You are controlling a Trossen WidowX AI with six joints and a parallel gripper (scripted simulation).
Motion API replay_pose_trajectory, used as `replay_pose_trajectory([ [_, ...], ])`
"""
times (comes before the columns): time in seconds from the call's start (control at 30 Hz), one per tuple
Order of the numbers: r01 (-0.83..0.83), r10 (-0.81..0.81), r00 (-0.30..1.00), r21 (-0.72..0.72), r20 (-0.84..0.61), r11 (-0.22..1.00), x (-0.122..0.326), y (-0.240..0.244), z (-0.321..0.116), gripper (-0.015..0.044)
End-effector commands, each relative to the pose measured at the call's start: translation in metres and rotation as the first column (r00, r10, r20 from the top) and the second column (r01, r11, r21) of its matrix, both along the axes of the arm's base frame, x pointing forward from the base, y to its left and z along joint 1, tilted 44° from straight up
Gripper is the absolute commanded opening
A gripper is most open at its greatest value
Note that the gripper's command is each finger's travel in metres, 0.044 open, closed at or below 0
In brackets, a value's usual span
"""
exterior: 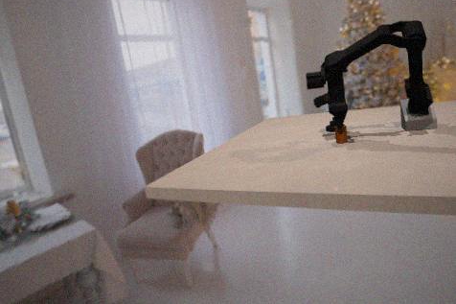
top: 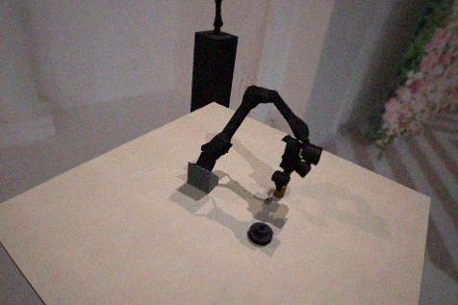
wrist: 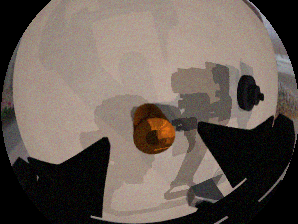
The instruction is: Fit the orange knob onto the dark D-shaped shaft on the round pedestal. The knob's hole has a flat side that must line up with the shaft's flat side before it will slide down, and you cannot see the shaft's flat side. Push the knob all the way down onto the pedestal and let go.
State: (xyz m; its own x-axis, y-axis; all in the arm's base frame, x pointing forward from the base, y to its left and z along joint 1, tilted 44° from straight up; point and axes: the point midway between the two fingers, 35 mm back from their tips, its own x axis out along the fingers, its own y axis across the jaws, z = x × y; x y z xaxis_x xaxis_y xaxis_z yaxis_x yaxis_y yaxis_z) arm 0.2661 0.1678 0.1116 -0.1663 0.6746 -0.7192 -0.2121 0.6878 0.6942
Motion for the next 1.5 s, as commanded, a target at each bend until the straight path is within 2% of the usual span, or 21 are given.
replay_pose_trajectory([
  [0.0, 0.003, -0.003, 1.0, 0.001, -0.01, 1.0, -0.002, 0.004, -0.006, 0.044],
  [0.97, 0.003, -0.003, 1.0, 0.006, -0.012, 1.0, -0.012, 0.034, -0.036, 0.044],
  [1.3, 0.003, -0.003, 1.0, 0.006, -0.012, 1.0, -0.012, 0.034, -0.036, 0.0178],
  [1.47, 0.003, -0.003, 1.0, 0.006, -0.012, 1.0, -0.012, 0.034, -0.036, 0.0144],
])
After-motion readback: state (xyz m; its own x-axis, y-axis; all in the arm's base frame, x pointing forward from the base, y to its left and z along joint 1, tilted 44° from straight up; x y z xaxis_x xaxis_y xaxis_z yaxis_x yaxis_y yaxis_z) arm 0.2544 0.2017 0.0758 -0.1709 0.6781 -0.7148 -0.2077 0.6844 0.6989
